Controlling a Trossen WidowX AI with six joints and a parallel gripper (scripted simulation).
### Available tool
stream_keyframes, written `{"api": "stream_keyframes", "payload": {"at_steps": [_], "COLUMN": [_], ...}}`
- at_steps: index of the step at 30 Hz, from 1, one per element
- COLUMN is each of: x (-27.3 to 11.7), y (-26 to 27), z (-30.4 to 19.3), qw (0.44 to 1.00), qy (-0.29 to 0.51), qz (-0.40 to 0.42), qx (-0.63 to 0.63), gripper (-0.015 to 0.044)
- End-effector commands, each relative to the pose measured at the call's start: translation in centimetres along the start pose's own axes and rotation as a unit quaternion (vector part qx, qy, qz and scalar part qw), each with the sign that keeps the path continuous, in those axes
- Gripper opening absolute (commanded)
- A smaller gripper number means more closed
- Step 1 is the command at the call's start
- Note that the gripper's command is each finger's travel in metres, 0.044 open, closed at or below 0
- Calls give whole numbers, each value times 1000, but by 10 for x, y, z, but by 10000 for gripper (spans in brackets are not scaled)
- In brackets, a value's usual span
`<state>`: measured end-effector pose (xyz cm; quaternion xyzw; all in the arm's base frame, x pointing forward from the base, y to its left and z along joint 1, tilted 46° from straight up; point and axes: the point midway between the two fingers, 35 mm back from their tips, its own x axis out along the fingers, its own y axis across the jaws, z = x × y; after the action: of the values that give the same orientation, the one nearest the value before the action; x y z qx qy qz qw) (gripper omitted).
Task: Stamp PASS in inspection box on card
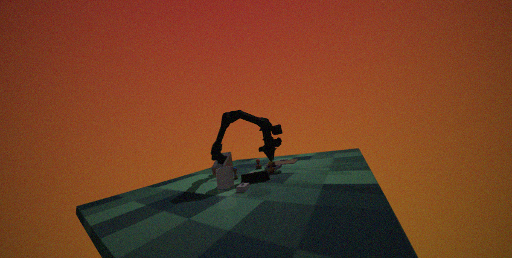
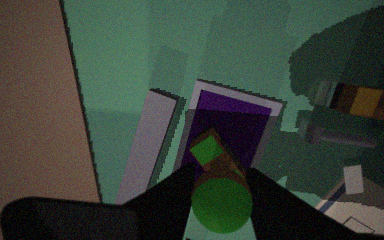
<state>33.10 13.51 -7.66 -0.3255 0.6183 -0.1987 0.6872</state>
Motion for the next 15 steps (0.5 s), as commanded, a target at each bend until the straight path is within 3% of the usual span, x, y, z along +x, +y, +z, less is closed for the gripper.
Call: {"api": "stream_keyframes", "payload": {"at_steps": [1, 15], "x": [1, 4], "y": [0, 0], "z": [0, 0], "qw": [1000, 1000], "qy": [-1, -1], "qz": [-3, -3], "qx": [-2, 0], "gripper": [0, 0]}}
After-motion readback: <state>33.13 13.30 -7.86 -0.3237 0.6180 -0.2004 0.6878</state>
